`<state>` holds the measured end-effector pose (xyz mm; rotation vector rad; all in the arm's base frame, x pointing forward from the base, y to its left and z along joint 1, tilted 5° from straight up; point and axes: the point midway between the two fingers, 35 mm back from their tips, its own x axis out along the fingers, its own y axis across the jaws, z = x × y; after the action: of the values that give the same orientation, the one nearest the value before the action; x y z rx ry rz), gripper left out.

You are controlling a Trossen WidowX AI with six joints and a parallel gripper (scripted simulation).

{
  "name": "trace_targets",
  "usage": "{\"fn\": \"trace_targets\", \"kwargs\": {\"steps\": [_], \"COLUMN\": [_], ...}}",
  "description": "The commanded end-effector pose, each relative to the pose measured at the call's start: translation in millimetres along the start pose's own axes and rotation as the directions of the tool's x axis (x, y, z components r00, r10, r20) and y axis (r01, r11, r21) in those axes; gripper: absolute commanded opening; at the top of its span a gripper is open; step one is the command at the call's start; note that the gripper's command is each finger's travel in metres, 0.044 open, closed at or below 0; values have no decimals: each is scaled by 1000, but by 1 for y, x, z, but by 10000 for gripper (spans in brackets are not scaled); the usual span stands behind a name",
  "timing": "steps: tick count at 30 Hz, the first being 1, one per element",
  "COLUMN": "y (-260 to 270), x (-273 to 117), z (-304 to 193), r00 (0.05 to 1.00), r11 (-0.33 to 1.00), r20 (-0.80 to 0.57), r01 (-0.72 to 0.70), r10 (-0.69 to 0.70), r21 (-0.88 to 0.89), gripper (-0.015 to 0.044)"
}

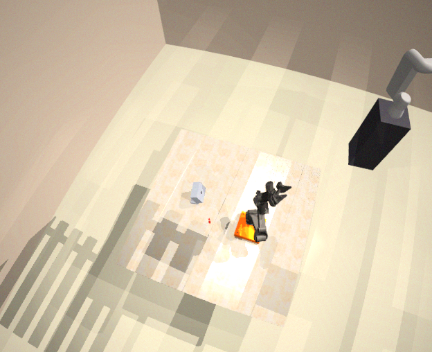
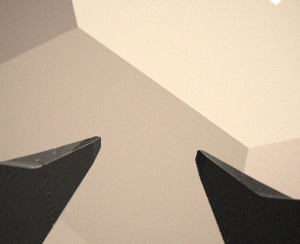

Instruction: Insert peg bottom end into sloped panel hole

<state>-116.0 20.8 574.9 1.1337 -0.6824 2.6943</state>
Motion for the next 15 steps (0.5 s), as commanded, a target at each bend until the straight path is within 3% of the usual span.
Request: {"fn": "trace_targets", "kwargs": {"steps": [1, 15], "y": [0, 41], "x": [0, -11], "z": [1, 55], "r00": [1000, 973], "r11": [1000, 984], "r20": [3, 209], "r01": [-1, -129], "r10": [1, 101], "r21": [2, 124], "gripper": [426, 440]}}
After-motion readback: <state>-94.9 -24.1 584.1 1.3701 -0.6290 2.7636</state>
